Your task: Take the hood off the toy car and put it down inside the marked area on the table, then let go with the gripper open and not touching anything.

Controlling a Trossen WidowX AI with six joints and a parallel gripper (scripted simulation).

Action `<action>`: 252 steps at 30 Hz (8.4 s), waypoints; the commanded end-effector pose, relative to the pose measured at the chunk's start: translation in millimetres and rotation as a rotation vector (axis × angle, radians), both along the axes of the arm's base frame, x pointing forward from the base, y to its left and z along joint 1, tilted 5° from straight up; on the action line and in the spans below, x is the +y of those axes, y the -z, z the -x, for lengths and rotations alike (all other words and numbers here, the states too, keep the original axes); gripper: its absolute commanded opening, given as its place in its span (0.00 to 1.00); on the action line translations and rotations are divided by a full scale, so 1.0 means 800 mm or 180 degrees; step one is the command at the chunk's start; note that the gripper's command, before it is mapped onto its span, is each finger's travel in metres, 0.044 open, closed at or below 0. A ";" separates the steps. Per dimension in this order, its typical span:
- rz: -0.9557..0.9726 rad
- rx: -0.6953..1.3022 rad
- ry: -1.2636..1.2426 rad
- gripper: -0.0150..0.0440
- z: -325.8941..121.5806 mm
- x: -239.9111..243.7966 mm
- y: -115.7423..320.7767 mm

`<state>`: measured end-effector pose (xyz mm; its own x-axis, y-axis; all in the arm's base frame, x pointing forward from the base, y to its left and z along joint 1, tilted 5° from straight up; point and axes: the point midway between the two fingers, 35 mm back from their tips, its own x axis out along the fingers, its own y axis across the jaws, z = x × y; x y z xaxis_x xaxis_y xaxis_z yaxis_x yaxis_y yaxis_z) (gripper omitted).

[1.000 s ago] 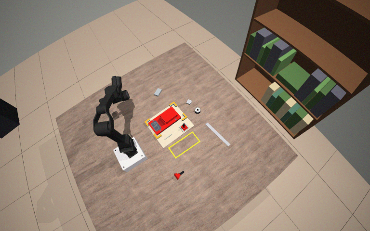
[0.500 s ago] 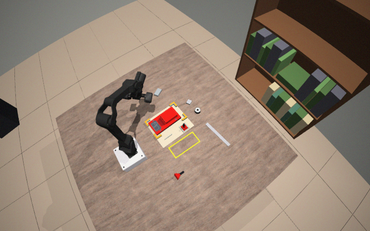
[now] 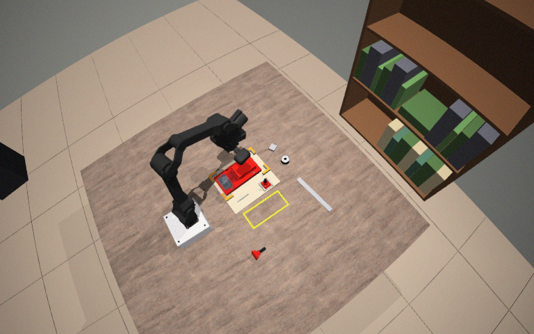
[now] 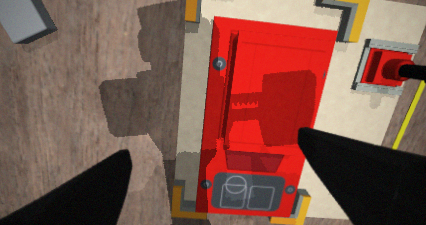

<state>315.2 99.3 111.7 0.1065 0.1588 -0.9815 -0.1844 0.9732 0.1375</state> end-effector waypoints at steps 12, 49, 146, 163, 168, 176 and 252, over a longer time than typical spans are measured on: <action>0.0219 0.0161 0.0596 1.00 -0.018 -0.057 0.007; 0.0218 0.0161 0.0596 1.00 -0.023 -0.054 0.034; 0.0217 0.0162 0.0596 1.00 -0.026 -0.049 0.096; 0.0204 0.0144 0.0578 0.62 -0.027 -0.048 0.091; 0.0204 0.0145 0.0579 0.40 -0.027 -0.049 0.087; 0.0205 0.0146 0.0579 0.25 -0.027 -0.049 0.081; 0.0253 0.0158 0.0591 0.25 -0.021 -0.175 0.015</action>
